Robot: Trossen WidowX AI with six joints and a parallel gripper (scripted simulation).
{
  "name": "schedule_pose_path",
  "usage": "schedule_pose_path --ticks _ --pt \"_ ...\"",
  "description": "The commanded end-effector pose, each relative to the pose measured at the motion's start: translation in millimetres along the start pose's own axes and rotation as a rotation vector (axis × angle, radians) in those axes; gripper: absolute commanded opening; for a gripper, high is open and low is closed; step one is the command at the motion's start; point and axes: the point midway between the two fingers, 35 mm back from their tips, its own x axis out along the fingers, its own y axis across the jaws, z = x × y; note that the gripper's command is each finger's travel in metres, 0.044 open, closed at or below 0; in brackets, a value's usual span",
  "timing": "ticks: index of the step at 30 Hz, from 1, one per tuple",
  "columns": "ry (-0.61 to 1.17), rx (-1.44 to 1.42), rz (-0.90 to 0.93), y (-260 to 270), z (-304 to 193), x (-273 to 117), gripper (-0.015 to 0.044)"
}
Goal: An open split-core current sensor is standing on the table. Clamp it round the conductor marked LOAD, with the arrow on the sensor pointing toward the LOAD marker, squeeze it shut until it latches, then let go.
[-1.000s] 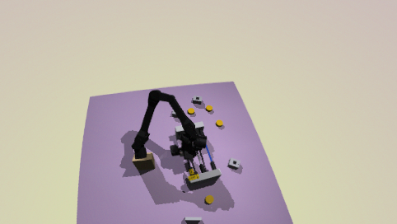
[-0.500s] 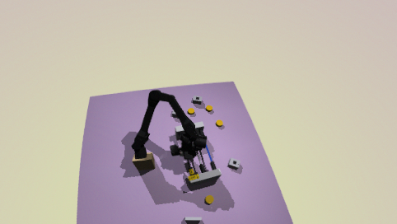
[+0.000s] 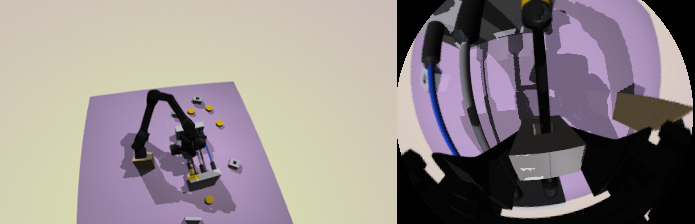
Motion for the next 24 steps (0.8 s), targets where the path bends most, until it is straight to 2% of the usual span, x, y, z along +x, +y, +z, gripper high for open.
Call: schedule_pose_path --ticks 1,7,24 --pt "0.000 0.001 -0.001 -0.1 0.0 0.5 0.0000" --pt "0.000 0.001 -0.001 -0.1 0.0 0.5 0.0000" --pt "0.000 0.000 -0.009 0.2 0.0 0.0 0.0440"
